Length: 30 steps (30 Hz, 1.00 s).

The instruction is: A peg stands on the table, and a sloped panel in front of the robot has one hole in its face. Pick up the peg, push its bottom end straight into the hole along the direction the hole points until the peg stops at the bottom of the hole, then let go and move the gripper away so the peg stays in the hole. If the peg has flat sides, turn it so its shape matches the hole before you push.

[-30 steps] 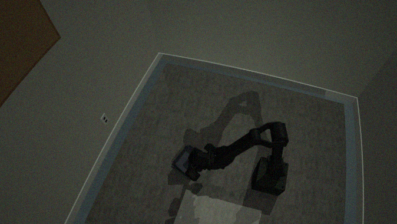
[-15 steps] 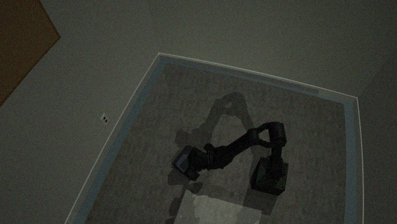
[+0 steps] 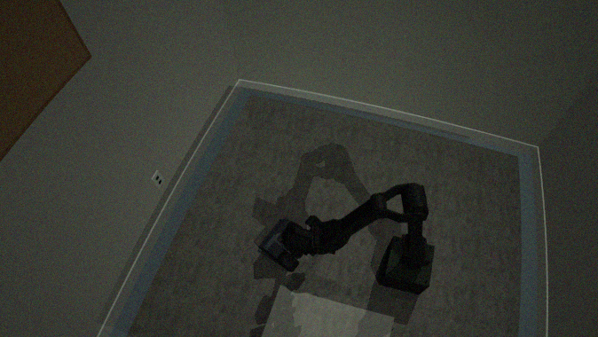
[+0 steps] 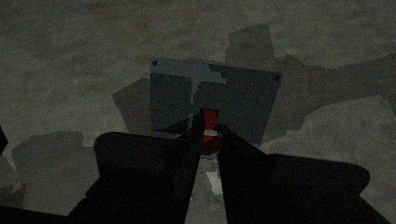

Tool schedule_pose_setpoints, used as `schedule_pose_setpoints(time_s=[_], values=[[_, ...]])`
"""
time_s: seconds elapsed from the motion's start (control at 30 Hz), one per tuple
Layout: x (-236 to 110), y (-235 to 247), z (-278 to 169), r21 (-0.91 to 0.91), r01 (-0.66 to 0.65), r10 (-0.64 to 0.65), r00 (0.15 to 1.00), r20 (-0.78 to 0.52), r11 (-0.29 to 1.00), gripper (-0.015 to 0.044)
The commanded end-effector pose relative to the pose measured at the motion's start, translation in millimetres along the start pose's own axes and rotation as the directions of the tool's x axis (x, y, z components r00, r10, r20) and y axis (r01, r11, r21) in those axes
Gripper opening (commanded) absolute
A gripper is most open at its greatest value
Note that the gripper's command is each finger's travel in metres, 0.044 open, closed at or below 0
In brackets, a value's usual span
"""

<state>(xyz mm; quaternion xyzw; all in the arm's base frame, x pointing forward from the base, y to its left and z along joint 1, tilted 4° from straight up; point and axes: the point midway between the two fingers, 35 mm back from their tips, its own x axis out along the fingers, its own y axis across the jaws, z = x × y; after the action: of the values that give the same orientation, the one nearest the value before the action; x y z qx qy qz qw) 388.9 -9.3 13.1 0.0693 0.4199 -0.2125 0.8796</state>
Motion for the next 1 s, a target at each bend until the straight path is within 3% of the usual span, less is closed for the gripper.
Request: schedule_pose_setpoints(time_s=[0.0, 0.6, 0.97], values=[[3.7, 1.1, 1.0, -0.002, -0.001, 0.001, 1.000, 0.002, 1.000, 0.0000], [4.1, 0.2, 0.1, 0.000, 0.000, 0.000, 1.000, 0.001, 1.000, 0.0000], [4.1, 0.2, 0.1, 0.000, 0.000, 0.000, 1.000, 0.001, 1.000, 0.0289]])
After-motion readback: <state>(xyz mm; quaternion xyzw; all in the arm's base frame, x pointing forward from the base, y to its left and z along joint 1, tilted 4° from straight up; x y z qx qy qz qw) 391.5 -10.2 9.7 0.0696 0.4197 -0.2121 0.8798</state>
